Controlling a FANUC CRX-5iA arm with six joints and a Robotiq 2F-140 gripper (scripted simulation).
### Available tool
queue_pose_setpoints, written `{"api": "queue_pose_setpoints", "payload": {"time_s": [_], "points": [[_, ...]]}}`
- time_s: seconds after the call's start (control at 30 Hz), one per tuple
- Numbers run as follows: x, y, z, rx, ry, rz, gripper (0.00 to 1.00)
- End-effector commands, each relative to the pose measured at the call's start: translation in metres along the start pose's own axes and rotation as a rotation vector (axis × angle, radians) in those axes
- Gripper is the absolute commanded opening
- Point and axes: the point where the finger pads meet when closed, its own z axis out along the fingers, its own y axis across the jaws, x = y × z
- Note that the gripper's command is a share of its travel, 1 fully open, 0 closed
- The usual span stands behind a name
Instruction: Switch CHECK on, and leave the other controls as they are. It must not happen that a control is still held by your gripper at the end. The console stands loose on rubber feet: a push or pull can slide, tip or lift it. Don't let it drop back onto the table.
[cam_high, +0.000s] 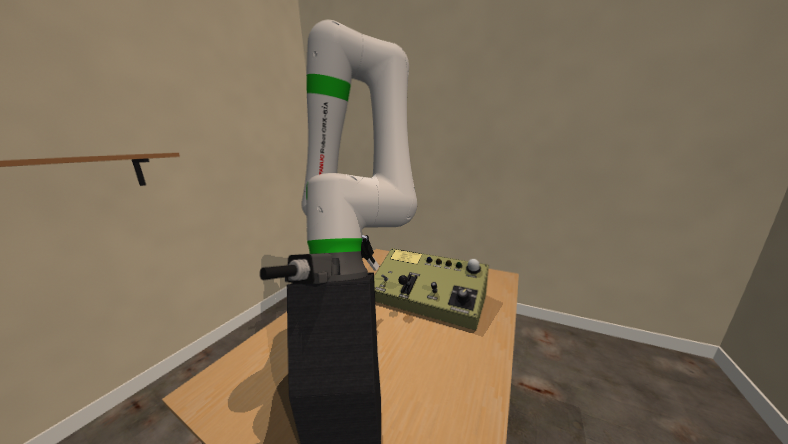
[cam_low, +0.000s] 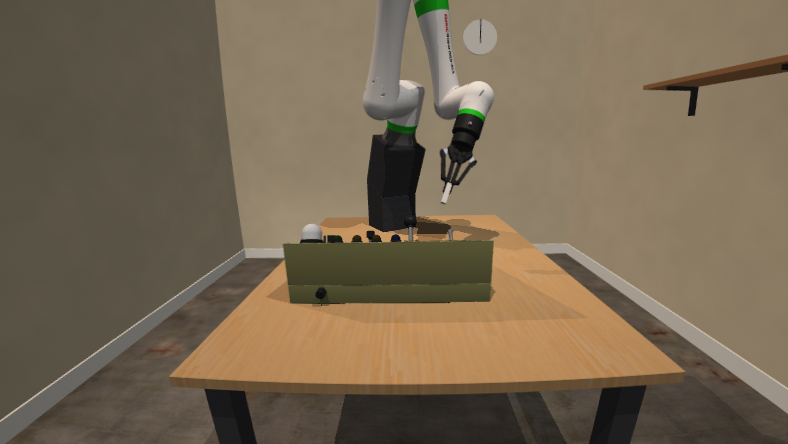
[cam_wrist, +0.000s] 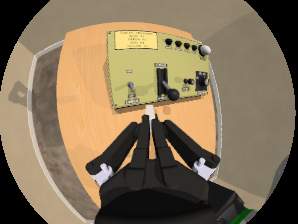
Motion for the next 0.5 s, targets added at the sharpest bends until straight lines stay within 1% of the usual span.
{"api": "queue_pose_setpoints", "payload": {"time_s": [0.0, 0.17, 0.23, 0.47], "points": [[0.000, -0.002, 0.003, 0.000, 0.000, 0.000, 0.00], [0.000, -0.006, 0.011, 0.000, 0.000, 0.000, 0.00], [0.000, -0.006, 0.011, 0.000, 0.000, 0.000, 0.00], [0.000, -0.014, 0.028, 0.000, 0.000, 0.000, 0.00]]}}
